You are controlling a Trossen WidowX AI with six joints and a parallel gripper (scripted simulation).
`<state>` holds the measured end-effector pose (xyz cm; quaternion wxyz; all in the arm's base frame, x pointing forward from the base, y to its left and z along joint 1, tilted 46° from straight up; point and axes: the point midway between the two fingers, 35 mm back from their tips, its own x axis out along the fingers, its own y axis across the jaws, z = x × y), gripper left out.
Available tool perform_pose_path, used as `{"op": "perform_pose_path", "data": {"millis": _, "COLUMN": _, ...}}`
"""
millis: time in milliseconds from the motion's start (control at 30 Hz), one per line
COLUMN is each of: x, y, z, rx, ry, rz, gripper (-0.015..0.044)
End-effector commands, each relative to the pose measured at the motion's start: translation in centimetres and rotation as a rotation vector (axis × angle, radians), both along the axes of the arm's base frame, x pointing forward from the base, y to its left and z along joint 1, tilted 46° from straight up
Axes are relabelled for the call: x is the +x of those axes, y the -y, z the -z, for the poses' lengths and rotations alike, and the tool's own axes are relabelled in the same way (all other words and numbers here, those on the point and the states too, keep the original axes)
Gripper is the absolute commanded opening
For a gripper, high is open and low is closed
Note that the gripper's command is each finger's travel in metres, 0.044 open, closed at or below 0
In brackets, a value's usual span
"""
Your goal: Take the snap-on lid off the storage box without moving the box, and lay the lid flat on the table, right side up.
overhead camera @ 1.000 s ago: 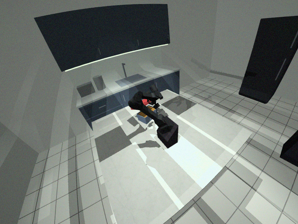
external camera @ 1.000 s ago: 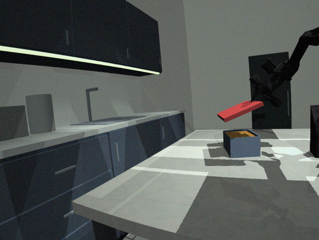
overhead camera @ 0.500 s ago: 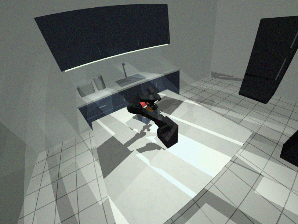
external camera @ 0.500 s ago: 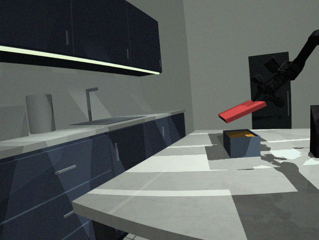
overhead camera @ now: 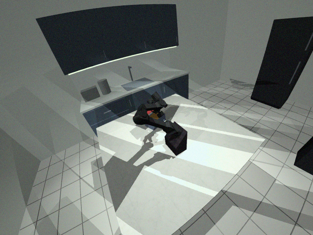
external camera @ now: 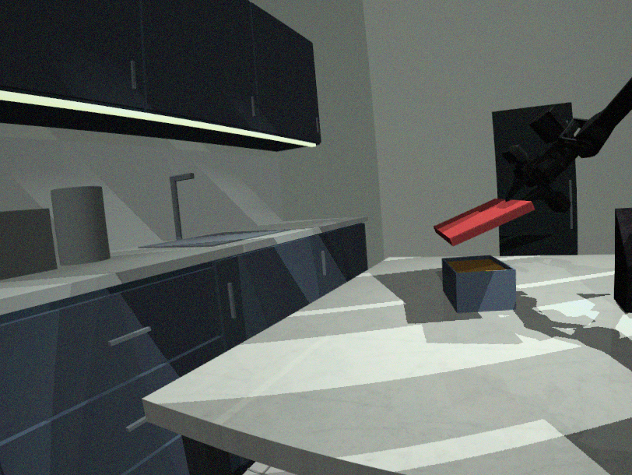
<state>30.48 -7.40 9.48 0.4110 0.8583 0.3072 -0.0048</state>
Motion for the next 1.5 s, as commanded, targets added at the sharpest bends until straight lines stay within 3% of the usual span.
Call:
{"op": "perform_pose_path", "data": {"millis": 0, "x": -0.4, "y": -0.7, "z": -0.4, "rx": 0.004, "ry": -0.007, "rz": 0.004, "gripper": 0.0}}
{"op": "perform_pose_path", "data": {"millis": 1467, "x": -2.8, "y": -6.9, "z": -6.2, "rx": 0.009, "ry": -0.009, "rz": 0.004, "gripper": 0.0}}
